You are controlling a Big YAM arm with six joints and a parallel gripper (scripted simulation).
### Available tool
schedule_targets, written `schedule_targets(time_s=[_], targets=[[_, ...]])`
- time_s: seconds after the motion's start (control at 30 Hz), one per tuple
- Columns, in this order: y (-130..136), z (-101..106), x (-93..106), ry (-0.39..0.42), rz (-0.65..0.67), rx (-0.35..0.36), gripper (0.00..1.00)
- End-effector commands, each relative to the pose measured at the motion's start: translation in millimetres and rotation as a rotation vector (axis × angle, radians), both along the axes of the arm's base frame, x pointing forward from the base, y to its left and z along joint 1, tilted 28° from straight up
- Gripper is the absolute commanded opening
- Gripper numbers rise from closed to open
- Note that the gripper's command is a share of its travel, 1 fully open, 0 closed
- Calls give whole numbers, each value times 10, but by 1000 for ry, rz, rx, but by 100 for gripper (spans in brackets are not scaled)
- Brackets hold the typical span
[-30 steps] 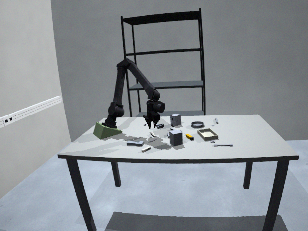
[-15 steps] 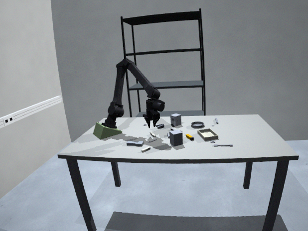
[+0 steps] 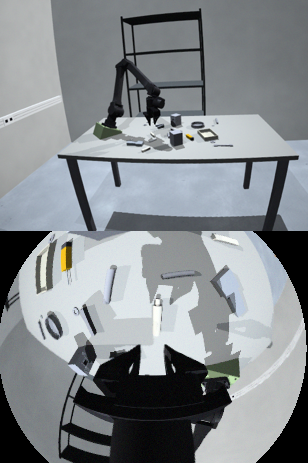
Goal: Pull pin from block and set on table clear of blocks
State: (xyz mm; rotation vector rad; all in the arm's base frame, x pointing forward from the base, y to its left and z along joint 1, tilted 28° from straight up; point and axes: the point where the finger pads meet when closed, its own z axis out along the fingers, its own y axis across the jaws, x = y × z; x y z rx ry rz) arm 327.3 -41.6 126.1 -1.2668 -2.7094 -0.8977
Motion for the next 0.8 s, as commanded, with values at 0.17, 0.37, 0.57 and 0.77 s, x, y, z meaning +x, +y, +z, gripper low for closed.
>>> schedule_targets(time_s=[0.17, 0.37, 0.57, 0.77], targets=[[-124, 245, 122, -48, 2, -19, 36], [-204, 406, 103, -67, 3, -29, 36], [-241, 483, 91, -76, 3, -34, 36], [-241, 483, 91, -76, 3, -34, 36]])
